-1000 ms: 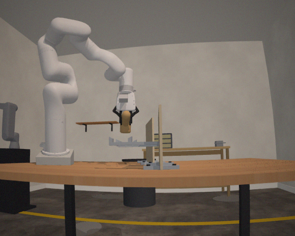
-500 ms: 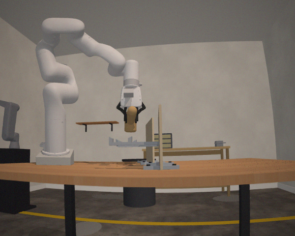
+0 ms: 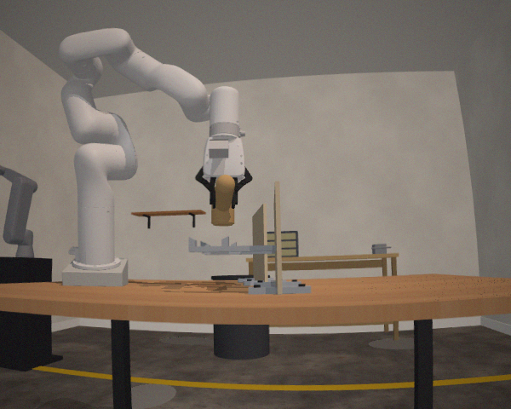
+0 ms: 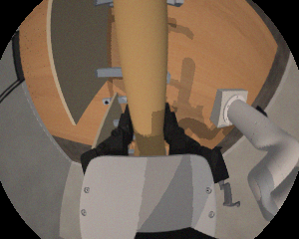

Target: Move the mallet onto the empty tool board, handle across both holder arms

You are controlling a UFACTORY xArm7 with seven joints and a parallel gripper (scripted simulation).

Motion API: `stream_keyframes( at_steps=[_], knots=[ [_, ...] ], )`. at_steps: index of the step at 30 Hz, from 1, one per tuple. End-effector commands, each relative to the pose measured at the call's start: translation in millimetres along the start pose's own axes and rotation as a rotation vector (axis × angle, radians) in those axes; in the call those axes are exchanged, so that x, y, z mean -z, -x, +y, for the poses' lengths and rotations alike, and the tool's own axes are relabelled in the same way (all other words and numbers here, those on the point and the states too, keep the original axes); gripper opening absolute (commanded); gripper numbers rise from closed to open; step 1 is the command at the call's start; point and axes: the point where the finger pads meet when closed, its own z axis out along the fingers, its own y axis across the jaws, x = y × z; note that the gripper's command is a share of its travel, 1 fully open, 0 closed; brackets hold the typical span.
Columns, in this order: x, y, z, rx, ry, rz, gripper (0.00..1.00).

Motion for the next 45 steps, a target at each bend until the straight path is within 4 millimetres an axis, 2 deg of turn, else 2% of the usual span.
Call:
stream_keyframes(
  at_steps=[1, 3, 6, 11, 17, 19, 23, 28, 45],
  knots=[
    [-0.5, -39.8, 10.3, 0.008, -0.01, -0.015, 0.0],
    [-1.1, -46.6, 13.3, 0.009, -0.011, -0.017, 0.0],
    [-1.1, -46.9, 13.3, -0.003, -0.01, -0.017, 0.0],
    [-1.0, -47.5, 12.9, -0.133, -0.009, -0.018, 0.0],
    [-3.1, -47.6, 12.8, -0.145, -0.009, -0.017, 0.0],
    [-13.8, -47.7, 12.3, -0.145, -0.009, -0.016, 0.0],
    [-52.9, -47.0, 12.2, -0.146, -0.008, -0.016, 0.0],
    [-83.1, -45.9, 12.3, -0.145, -0.009, -0.017, 0.0],
    [-98.7, -44.8, 12.5, -0.144, -0.01, -0.02, 0.0]
  ],
)
